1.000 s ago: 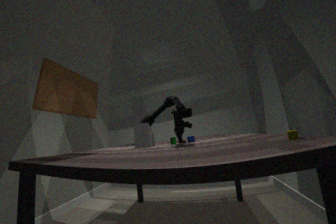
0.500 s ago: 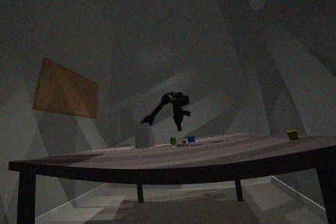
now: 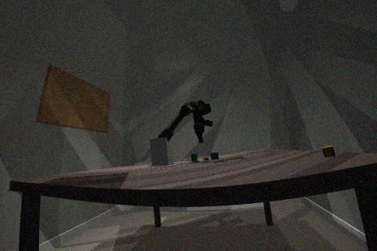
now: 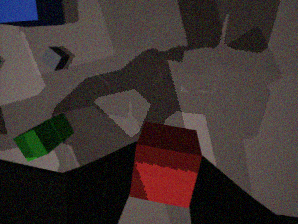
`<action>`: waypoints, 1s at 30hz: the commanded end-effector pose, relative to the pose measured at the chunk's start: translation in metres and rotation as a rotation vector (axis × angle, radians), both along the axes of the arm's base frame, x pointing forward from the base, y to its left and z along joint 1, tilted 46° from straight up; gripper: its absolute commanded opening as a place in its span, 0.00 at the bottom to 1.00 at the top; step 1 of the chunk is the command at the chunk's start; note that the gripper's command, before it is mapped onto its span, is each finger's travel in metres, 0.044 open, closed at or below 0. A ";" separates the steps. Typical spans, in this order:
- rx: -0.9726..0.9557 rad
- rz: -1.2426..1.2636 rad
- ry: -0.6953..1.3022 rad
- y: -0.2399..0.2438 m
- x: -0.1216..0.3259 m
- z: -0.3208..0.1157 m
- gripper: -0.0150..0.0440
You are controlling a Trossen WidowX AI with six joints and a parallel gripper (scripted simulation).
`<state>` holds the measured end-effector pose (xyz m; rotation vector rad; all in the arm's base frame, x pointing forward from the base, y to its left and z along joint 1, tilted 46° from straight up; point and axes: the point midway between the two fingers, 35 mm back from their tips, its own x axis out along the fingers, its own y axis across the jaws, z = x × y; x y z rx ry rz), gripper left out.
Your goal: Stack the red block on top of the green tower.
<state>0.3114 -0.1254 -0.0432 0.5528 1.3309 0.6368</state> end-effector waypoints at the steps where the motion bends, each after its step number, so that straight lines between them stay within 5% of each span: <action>1: -0.003 0.000 -0.001 0.009 -0.003 0.013 0.25; 30: 0.004 0.000 0.003 0.091 -0.070 0.079 0.25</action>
